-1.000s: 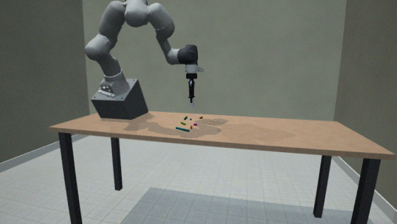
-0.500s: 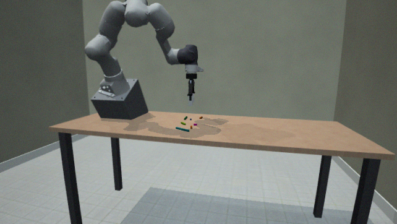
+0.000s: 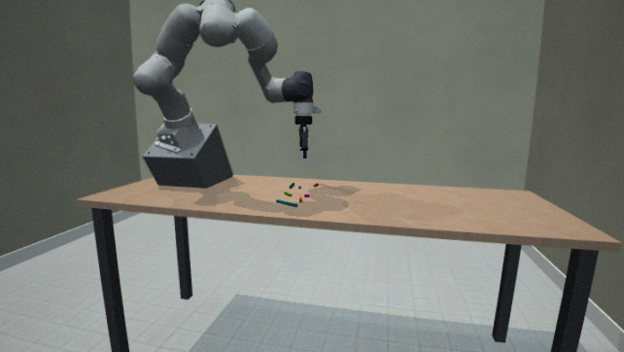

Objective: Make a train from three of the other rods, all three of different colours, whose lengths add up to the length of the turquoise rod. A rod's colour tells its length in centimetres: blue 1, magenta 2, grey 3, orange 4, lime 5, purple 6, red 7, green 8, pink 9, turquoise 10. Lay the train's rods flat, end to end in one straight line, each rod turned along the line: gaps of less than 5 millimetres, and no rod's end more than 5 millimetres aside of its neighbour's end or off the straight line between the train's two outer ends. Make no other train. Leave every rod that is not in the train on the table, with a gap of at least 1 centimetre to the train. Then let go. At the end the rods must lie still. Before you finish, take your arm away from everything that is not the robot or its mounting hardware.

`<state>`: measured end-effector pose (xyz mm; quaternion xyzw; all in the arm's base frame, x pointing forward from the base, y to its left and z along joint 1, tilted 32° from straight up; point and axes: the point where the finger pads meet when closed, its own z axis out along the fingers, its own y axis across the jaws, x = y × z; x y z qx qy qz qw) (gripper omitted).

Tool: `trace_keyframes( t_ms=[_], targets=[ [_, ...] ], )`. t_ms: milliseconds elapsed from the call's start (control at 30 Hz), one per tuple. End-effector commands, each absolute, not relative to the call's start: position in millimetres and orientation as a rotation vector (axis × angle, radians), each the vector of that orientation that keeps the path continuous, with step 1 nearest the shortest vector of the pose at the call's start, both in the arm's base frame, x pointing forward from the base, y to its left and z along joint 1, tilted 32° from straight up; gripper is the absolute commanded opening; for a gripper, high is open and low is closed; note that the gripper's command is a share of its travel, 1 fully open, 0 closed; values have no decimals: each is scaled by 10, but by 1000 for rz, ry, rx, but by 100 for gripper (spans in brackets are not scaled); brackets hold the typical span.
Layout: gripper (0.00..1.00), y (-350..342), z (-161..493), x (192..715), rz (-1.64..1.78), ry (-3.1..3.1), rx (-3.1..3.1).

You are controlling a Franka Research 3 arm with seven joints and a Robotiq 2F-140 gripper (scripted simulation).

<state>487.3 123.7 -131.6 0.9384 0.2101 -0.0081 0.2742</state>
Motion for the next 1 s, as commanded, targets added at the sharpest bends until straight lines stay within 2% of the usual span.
trace_keyframes(
  t_ms=[0, 967],
  targets=[
    [100, 1247, -1332, 4914, -96, 769, 2465],
    [100, 1459, -1530, 5096, -254, 1295, 2255]
  ],
)
